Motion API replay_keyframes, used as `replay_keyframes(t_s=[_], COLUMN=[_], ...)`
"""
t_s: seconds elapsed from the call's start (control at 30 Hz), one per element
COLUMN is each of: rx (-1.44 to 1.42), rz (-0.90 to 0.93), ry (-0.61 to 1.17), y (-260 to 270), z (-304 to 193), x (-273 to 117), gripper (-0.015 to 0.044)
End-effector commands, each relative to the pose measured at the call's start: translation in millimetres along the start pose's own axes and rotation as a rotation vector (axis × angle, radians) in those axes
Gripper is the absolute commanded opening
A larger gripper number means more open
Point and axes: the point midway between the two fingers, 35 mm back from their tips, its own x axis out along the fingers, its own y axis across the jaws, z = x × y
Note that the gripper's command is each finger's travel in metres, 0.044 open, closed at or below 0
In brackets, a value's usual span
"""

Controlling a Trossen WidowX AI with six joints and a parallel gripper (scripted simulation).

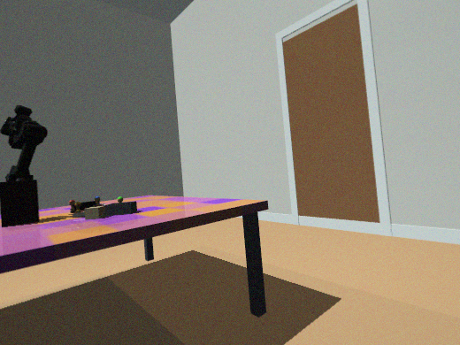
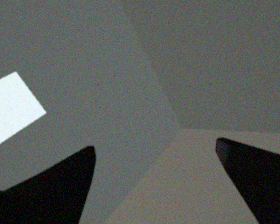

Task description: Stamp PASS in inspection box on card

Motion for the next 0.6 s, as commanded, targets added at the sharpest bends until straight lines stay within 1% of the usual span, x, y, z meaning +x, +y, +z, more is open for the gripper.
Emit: replay_keyframes(t_s=[0.0,0.07,0.2,0.37,0.57], rx=[-0.009,-0.085,-0.266,-0.497,-0.806], rz=[-0.005,-0.041,-0.189,-0.405,-0.73], ry=[-0.002,-0.014,-0.024,-0.035,-0.06], y=[-1,-13,-55,-113,-183], z=[0,2,12,39,104], x=[0,4,14,19,3], gripper=[0.0374,0.0321,0.0221,0.0221,0.0221])
